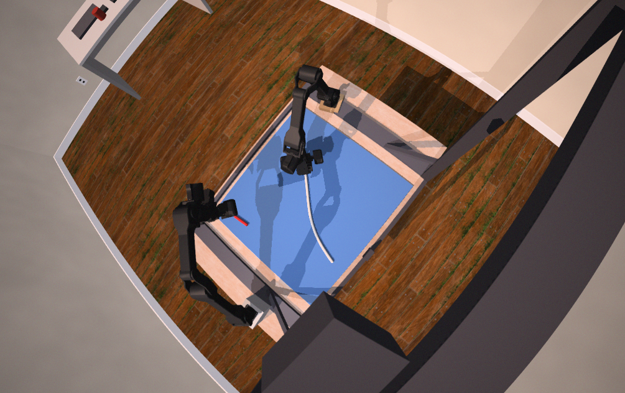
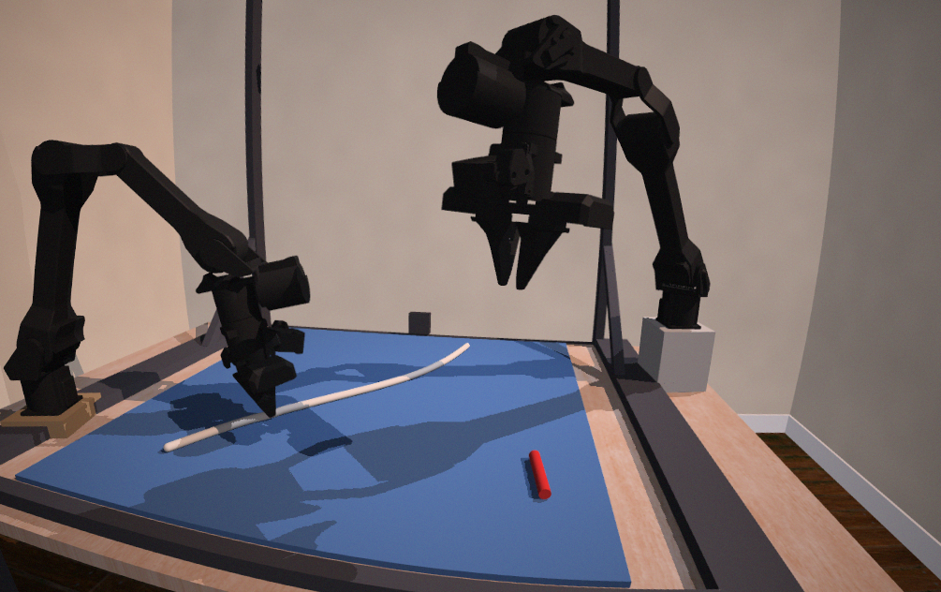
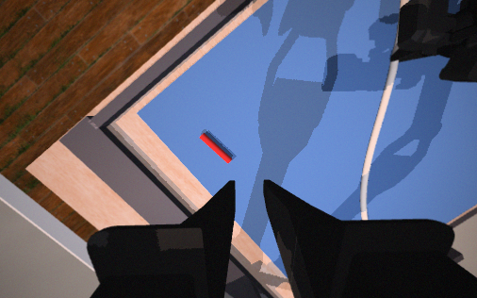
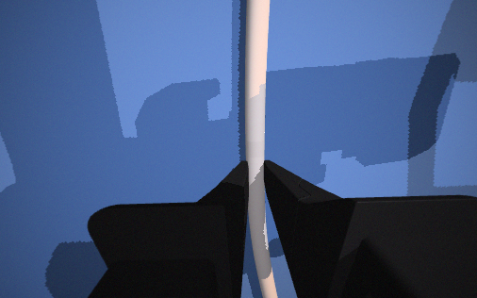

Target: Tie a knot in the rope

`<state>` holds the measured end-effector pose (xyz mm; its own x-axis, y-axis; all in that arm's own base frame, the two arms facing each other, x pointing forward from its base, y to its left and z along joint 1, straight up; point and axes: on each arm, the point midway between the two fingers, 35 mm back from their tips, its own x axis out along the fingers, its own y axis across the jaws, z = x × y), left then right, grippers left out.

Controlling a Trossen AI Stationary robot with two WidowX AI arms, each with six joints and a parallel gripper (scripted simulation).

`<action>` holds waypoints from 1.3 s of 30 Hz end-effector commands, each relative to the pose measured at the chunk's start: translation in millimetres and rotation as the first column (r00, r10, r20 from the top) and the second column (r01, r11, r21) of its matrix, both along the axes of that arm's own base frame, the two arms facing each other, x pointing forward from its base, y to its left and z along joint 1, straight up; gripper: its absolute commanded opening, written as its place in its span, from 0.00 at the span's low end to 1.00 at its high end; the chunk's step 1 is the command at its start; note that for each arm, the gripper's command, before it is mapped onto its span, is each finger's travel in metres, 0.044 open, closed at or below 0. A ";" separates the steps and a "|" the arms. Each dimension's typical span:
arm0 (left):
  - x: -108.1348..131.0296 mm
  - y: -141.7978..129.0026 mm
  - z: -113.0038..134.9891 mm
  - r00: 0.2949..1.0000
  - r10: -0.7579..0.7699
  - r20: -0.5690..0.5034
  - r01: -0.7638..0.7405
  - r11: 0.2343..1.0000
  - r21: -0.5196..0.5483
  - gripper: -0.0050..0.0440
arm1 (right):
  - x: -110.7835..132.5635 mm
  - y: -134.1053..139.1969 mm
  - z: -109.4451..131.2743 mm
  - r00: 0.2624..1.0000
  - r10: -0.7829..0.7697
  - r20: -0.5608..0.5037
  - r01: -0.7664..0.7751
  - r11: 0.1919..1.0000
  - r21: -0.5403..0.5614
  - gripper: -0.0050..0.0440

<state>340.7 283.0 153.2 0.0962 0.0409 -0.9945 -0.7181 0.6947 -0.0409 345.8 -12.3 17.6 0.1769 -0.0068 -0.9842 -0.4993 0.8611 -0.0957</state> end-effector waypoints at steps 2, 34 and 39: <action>0.3 -0.3 17.0 0.999 0.006 0.037 -0.007 1.000 0.024 0.31 | -7.6 -8.2 6.3 1.000 -0.001 0.018 0.001 1.000 -0.005 0.19; 0.3 -0.3 17.0 0.999 0.006 0.037 -0.007 1.000 0.024 0.31 | -16.7 3.6 5.8 1.000 -0.001 0.018 0.001 1.000 0.002 0.19; 0.3 -0.3 17.0 0.999 0.006 0.037 -0.007 1.000 0.024 0.31 | -16.7 10.0 5.8 1.000 0.000 0.018 0.000 1.000 0.006 0.19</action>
<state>340.7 283.0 153.2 0.0962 0.0409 -0.9945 -0.7181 0.6947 -0.0409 326.0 -6.6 17.4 0.1747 -0.0054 -0.9846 -0.4999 0.8610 -0.0934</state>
